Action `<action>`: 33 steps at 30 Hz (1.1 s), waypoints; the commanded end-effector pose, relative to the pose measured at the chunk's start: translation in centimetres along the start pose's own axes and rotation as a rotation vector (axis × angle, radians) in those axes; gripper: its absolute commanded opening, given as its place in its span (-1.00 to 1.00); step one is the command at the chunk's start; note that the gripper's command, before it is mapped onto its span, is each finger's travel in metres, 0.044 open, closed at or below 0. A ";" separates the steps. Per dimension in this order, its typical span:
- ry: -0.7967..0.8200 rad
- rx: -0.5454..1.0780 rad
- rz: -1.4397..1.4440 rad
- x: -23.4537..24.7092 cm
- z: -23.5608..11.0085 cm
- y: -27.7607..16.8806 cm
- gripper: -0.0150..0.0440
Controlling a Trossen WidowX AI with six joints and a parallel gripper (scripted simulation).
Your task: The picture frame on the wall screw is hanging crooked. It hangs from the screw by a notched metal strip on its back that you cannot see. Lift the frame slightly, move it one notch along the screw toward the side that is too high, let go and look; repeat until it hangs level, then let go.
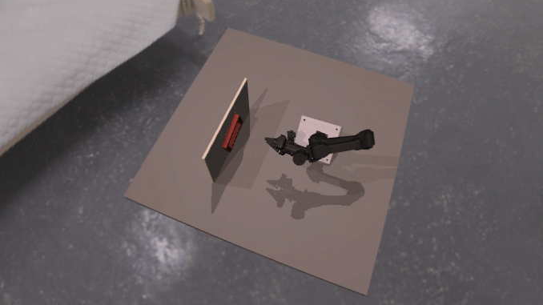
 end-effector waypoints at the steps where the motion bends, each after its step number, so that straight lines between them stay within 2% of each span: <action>1: -0.001 -0.004 -0.007 0.0 0.0 0.1 0.39; 14: 0.000 0.000 0.000 0.0 0.1 0.0 0.39; 26: 0.001 -0.003 -0.006 -3.5 6.7 -1.4 0.39; 33: 0.001 -0.003 -0.007 -3.8 7.0 -1.4 0.39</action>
Point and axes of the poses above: the point midway between the two fingers, 35 mm back from their tips, its own z axis out along the fingers, its own x axis across the jaws, y = z × x, the point moved 2 cm from there along -z, back along the fingers, and after that the axes turned 10 degrees about -z, right-handed, at the moved point
